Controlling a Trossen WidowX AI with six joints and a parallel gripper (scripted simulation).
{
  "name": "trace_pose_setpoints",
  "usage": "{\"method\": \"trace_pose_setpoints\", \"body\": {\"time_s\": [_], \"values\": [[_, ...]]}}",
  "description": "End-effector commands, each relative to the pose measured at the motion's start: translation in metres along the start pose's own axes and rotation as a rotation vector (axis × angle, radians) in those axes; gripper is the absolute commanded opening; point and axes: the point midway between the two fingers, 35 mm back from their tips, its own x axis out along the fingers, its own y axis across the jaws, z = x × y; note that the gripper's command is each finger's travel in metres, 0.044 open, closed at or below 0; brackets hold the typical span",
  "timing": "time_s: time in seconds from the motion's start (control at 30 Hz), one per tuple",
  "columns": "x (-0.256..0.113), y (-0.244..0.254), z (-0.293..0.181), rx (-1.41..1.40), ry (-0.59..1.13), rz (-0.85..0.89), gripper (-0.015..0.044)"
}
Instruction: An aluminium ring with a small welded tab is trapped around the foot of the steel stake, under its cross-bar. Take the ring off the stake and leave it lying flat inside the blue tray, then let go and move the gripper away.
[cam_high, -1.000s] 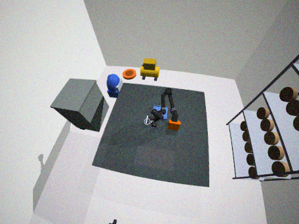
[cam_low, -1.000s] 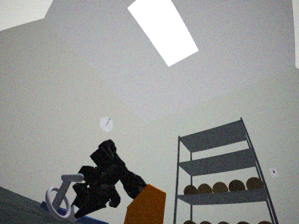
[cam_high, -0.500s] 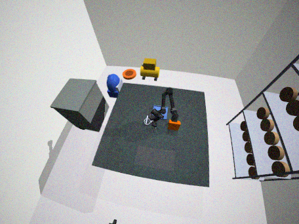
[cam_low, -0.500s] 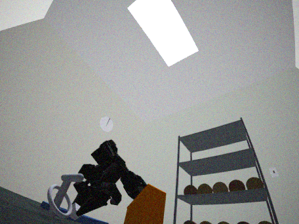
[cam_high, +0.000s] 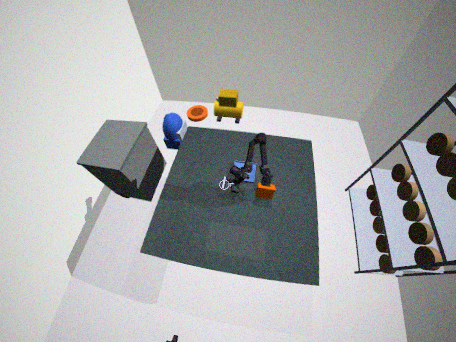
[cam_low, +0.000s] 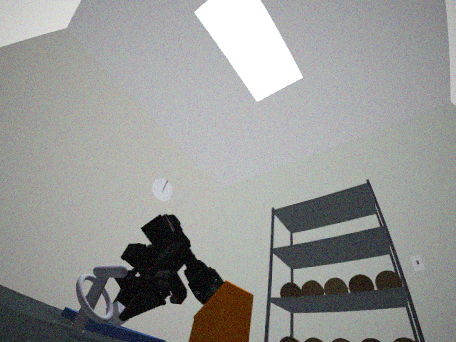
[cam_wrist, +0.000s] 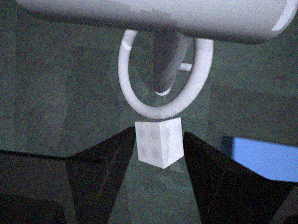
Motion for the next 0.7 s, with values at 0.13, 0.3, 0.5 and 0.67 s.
{"method": "trace_pose_setpoints", "body": {"time_s": [0.13,0.3,0.5,0.67], "values": [[0.0010,0.0009,0.0052,0.010,0.030,0.015,0.0000],[0.0014,0.0015,0.0073,0.012,0.054,0.027,0.0000],[0.0014,0.0017,0.0098,0.015,0.084,0.040,0.0000],[0.0010,0.0015,0.0117,0.017,0.109,0.050,0.0000]]}}
